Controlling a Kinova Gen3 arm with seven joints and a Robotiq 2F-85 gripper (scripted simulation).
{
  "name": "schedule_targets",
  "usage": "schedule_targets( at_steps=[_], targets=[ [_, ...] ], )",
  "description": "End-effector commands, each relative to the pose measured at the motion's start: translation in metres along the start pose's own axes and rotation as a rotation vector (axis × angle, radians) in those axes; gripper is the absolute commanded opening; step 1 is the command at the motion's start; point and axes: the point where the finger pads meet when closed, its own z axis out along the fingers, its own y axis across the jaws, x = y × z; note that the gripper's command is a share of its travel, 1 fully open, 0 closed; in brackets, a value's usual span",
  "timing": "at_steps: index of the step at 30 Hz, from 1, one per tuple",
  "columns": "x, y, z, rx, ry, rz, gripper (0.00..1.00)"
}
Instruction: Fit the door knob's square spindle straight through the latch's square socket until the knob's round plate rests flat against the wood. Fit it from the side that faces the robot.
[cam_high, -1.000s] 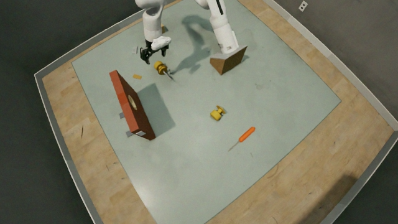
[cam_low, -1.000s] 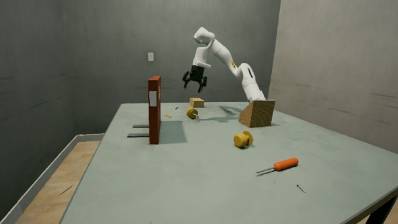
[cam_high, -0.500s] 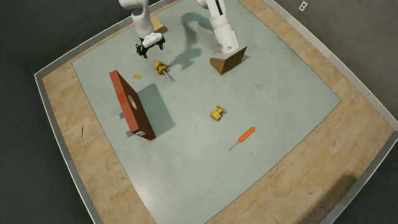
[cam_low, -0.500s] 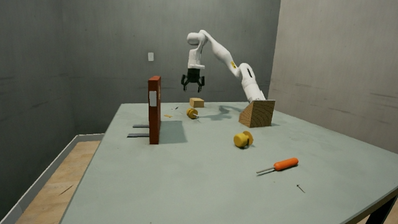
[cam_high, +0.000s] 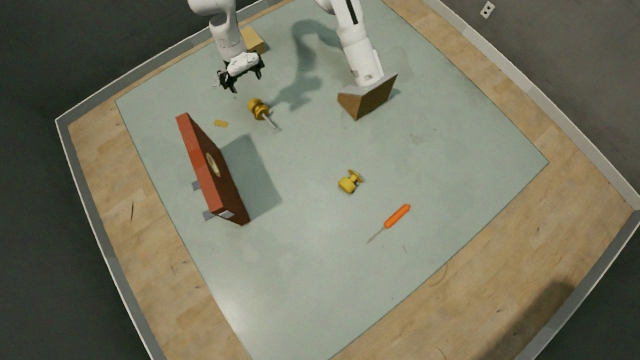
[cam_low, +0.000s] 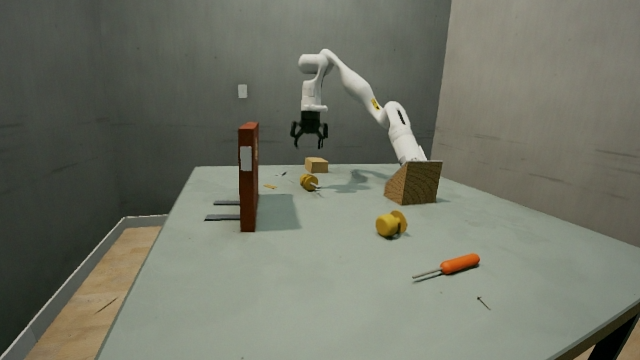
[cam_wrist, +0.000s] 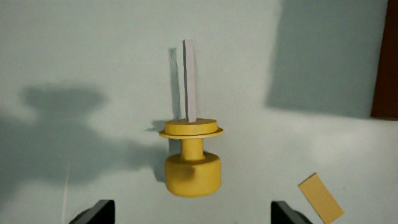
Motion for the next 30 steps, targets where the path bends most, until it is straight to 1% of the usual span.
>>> schedule_targets(
  at_steps=[1, 11, 19, 21, 30],
  targets=[
    [-0.0037, -0.0015, -0.0004, 0.007, -0.004, 0.001, 0.9],
    [-0.0032, -0.0013, 0.0002, 0.009, -0.007, 0.031, 0.9],
    [-0.0028, -0.0004, 0.0004, 0.009, -0.02, 0.104, 0.9],
    [-0.0028, -0.0004, 0.0004, 0.009, -0.02, 0.104, 0.9],
    [-0.002, 0.0013, 0.0004, 0.006, -0.045, 0.238, 0.9]
  ],
)
